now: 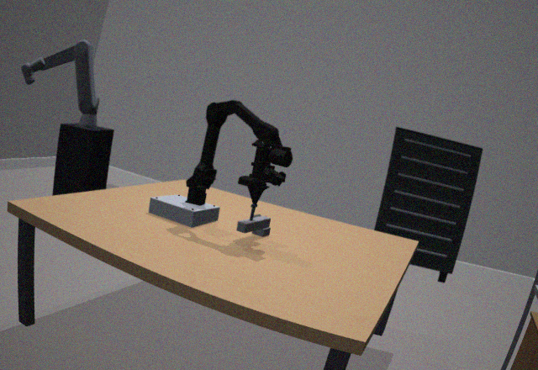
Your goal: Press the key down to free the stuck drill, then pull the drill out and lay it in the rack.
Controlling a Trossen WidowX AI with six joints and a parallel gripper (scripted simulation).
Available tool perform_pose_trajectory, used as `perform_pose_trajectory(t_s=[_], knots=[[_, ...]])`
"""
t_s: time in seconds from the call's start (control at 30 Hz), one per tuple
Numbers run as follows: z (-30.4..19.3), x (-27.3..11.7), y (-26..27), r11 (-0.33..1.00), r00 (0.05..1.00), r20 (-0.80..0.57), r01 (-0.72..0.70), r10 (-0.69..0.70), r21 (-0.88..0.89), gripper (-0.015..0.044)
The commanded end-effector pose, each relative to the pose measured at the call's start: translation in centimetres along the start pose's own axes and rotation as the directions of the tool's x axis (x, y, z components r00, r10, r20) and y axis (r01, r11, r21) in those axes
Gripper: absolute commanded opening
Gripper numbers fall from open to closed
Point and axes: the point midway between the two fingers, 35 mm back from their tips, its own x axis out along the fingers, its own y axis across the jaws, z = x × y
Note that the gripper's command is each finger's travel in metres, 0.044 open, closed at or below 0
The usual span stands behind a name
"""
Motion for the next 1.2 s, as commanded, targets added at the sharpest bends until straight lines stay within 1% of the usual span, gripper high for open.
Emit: perform_pose_trajectory(t_s=[0.0, 1.17], knots=[[0.0, 0.4, 0.0, 1.000, 1.000, -0.004, 0.003, -0.003, -0.005, 0.0000], [-0.4, 1.5, -0.1, 1.000, 1.000, -0.005, 0.003, -0.003, -0.005, 0.0000]])
